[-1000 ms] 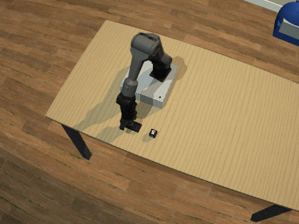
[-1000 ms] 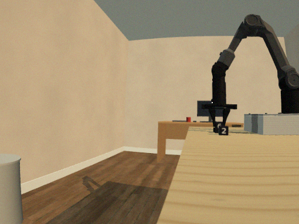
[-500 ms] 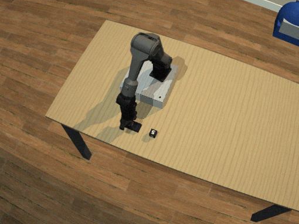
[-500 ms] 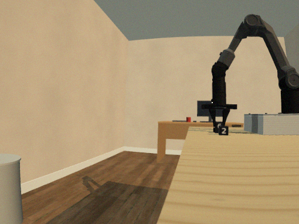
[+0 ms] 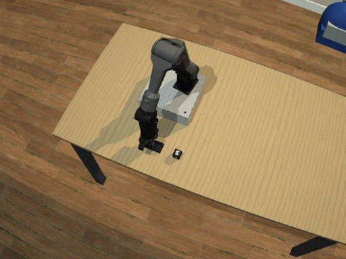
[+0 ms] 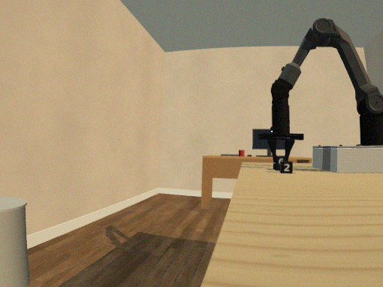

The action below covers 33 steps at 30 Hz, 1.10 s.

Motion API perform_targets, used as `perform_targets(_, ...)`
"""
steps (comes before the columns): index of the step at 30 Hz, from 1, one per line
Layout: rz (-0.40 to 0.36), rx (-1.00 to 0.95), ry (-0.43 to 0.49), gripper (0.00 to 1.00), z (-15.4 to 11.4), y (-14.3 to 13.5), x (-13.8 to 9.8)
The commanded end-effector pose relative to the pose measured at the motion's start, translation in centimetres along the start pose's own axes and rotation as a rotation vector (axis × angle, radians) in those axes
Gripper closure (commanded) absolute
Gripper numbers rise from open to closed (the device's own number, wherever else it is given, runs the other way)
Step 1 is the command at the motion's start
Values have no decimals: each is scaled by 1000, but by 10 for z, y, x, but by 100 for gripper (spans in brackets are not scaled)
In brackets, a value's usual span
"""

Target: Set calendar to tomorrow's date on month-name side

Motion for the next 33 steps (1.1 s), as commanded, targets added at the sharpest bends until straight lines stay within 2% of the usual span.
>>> perform_targets(1,1,-2,-1,66,0,0,0)
perform_targets(5,-3,-2,0,66,0,-1,-5)
perform_targets(8,-4,-1,1,66,0,-1,-17)
perform_targets(19,-4,-1,1,66,0,0,-91)
perform_targets(25,-4,-1,1,66,0,0,-101)
perform_targets(33,0,-1,0,66,0,0,-100)
Point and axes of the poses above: the point where the finger pads meet when closed, its own x axis out along the fingers, its own y axis across the jaws, z = x × y, the point moved 10 cm from there along -x, back along the fingers, and after that the axes turned 4 degrees about -x, right-handed, at the moved point
